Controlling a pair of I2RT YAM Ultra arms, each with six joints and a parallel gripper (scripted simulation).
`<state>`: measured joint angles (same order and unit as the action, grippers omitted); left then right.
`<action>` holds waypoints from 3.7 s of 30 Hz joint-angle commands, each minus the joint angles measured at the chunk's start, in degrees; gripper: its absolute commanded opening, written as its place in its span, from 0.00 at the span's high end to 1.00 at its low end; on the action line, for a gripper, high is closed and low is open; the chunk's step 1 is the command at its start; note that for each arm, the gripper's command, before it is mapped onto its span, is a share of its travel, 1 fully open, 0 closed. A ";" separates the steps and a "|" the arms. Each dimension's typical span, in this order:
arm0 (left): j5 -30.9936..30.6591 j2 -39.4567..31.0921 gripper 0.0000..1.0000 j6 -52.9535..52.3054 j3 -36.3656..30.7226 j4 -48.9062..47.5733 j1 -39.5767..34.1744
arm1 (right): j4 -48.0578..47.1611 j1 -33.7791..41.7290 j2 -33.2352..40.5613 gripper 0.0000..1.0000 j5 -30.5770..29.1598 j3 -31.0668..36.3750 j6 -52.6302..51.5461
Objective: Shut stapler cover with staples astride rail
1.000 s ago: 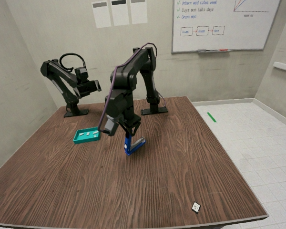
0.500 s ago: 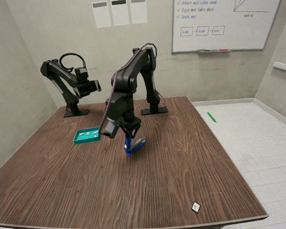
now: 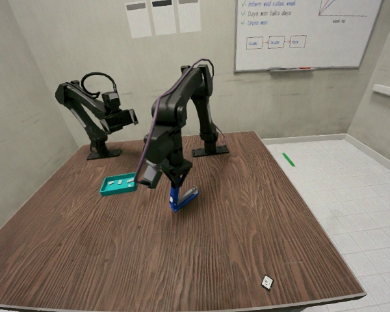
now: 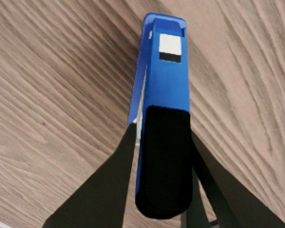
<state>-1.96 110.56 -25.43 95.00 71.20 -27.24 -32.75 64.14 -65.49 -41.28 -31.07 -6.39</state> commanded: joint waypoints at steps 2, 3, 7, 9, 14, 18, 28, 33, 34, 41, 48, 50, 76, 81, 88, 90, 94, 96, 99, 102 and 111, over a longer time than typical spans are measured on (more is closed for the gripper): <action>0.05 -1.93 0.76 -0.01 0.25 -0.78 -0.26 | -0.71 0.31 -0.50 0.00 -0.66 -1.93 -0.05; 0.05 -1.93 0.76 -0.01 0.25 -0.76 -0.26 | -0.71 0.31 -0.50 0.00 -0.66 -1.93 -0.05; 0.05 -1.93 0.80 -0.01 0.25 -0.75 -0.26 | -0.71 0.31 -0.50 0.00 -0.66 -1.93 -0.05; 0.05 -1.93 1.00 -0.01 0.25 -0.75 -0.26 | -0.71 0.31 -0.50 0.00 -0.66 -1.93 -0.05; -0.95 -3.16 1.00 -0.73 -2.31 -2.55 0.28 | -0.71 0.31 -0.50 0.00 -0.66 -1.93 -0.05; -2.40 -6.60 1.00 -1.57 -7.59 -7.09 1.41 | -0.71 0.31 -0.50 0.00 -0.66 -1.93 -0.05; -6.44 -14.27 1.00 -3.49 -19.61 -17.94 4.04 | -0.71 0.31 -0.50 0.00 -0.66 -1.93 -0.05; -7.85 -16.45 1.00 -4.03 -23.16 -21.32 4.94 | -0.71 0.31 -0.50 0.00 -0.66 -1.93 -0.05; -8.28 -17.09 1.00 -4.21 -24.23 -22.33 5.22 | -0.71 0.31 -0.50 0.00 -0.66 -1.93 -0.05; -11.62 -21.49 1.00 -5.35 -31.79 -29.75 7.35 | -0.71 0.31 -0.50 0.00 -0.66 -1.93 -0.05; -14.22 -24.30 1.00 -6.06 -37.03 -35.17 8.97 | -0.71 0.31 -0.50 0.00 -0.66 -1.93 -0.05; -15.39 -25.37 1.00 -6.29 -39.20 -37.55 9.68 | -0.71 0.31 -0.50 0.00 -0.66 -1.93 -0.05; -29.76 -32.16 1.00 -6.51 -61.70 -66.86 18.11 | -0.71 0.31 -0.50 0.00 -0.66 -1.93 -0.05; -32.31 -30.83 1.00 -6.11 -65.12 -72.87 19.49 | -0.71 0.31 -0.50 0.00 -0.66 -1.93 -0.05; -36.05 -29.31 1.00 -5.14 -70.01 -82.99 21.45 | -0.71 0.31 -0.50 0.00 -0.66 -1.93 -0.05; -37.20 -28.53 1.00 -4.75 -71.45 -86.37 22.04 | -0.71 0.31 -0.50 0.00 -0.66 -1.93 -0.05; -37.60 -27.93 1.00 -4.22 -72.12 -88.48 22.04 | -0.71 0.31 -0.50 0.00 -0.66 -1.93 -0.05; -37.62 -27.86 1.00 -4.12 -72.20 -88.76 21.86 | -0.71 0.31 -0.50 0.00 -0.66 -1.93 -0.05; -37.63 -27.84 1.00 -4.10 -71.85 -88.84 21.86 | -0.71 0.31 -0.50 0.00 -0.66 -1.93 -0.05; -37.64 -27.96 1.00 -4.06 -71.74 -88.98 21.86 | -0.71 0.31 -0.50 0.00 -0.66 -1.93 -0.05; -37.77 -29.11 0.50 -4.59 -71.97 -88.09 22.39 | -0.71 0.31 -0.50 0.00 -0.66 -1.93 -0.05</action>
<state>-38.54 82.37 -29.95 23.14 -16.43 -5.41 -32.75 64.14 -65.49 -41.28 -31.07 -6.39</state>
